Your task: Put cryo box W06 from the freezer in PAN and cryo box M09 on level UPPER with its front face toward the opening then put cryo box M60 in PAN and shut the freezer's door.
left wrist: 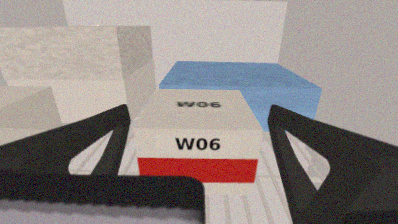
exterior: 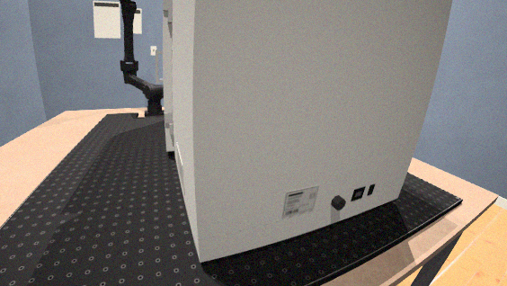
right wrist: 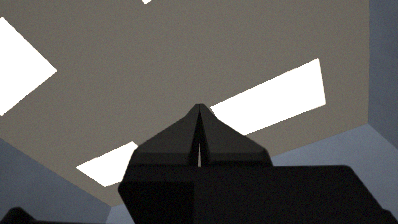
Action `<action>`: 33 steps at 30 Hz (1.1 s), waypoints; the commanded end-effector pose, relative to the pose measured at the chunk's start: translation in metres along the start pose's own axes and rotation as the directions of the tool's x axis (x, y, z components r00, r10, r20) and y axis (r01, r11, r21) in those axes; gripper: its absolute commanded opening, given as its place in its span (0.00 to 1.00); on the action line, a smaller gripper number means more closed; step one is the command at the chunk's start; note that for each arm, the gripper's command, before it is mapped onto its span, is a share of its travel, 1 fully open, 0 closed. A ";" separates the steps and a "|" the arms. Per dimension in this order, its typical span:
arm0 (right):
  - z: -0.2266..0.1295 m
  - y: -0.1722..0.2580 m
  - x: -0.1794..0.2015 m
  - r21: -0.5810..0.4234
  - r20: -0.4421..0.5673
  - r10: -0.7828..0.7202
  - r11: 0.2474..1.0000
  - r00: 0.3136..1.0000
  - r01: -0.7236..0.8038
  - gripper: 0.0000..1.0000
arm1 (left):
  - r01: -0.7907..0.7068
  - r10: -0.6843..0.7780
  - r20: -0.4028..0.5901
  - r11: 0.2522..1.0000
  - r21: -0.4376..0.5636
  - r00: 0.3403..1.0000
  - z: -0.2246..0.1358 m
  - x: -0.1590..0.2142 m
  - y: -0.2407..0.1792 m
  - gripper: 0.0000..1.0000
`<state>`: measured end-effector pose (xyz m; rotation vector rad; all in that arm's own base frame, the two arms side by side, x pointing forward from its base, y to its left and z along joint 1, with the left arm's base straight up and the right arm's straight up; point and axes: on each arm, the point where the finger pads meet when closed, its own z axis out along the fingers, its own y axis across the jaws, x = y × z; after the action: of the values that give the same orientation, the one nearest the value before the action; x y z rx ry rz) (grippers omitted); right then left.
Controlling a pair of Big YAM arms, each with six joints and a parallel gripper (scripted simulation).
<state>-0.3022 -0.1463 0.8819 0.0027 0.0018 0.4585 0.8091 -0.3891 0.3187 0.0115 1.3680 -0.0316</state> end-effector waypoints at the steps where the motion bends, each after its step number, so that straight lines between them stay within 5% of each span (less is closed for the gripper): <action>1: 0.003 0.000 0.014 -0.003 -0.031 -0.011 1.000 0.999 0.011 0.00 | 0.009 -0.009 -0.015 1.000 0.006 1.000 0.006 0.015 -0.005 1.00; 4: 0.003 0.000 0.014 -0.003 -0.031 -0.011 1.000 0.999 0.011 0.00 | -0.006 0.006 -0.042 1.000 0.010 0.999 -0.001 0.033 -0.004 1.00; 5: 0.003 0.000 0.014 -0.003 -0.031 -0.011 1.000 0.999 0.011 0.00 | 0.000 0.000 -0.032 1.000 0.009 0.999 0.001 0.026 -0.005 0.77; 33: 0.003 0.000 0.014 -0.003 -0.031 -0.011 1.000 0.999 0.011 0.00 | 0.017 -0.017 -0.001 1.000 0.000 1.000 0.007 0.004 -0.008 0.77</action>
<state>-0.3022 -0.1463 0.8819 0.0027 0.0018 0.4585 0.8091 -0.3889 0.3179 0.0120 1.3690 -0.0310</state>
